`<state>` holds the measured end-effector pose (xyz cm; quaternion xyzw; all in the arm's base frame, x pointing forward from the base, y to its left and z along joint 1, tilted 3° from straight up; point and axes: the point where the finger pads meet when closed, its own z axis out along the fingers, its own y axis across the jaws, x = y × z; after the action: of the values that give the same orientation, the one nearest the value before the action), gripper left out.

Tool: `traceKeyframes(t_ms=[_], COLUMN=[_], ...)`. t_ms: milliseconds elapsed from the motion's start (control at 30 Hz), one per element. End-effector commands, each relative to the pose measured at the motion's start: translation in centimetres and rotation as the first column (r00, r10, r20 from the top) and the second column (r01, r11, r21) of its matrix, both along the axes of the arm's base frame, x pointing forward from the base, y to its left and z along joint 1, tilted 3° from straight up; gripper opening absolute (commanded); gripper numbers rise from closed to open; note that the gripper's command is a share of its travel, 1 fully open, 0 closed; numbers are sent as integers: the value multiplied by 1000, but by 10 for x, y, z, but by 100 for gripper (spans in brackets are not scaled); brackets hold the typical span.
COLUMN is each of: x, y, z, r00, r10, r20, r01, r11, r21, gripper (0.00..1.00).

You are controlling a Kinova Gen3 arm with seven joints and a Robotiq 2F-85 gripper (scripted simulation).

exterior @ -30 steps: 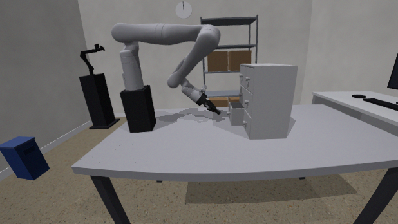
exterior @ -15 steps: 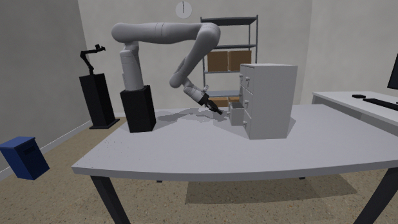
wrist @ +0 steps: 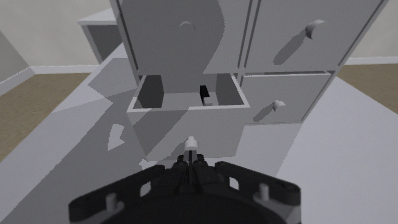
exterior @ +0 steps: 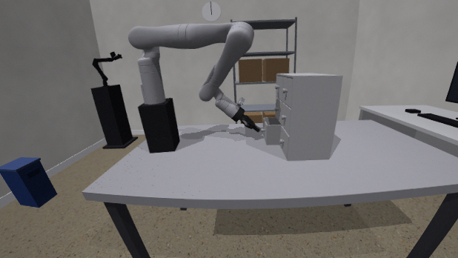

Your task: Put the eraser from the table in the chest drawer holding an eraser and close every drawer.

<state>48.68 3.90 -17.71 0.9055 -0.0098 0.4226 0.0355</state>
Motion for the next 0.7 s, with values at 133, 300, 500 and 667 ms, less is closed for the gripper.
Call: traceKeyframes(t_ms=[133,300,500,667], x=[14,23,30,39], y=[-2,-2,-2,-3], z=[3,3,3,3], r00=[1000,1000,1000,1000], r10=[-2,-2,-2,-2], r20=[7,7,7,7], r01=[2,2,2,2], r11=[1000,1000,1000,1000], r21=[-1,-1,-1,-1], gripper=[0,0,0,0])
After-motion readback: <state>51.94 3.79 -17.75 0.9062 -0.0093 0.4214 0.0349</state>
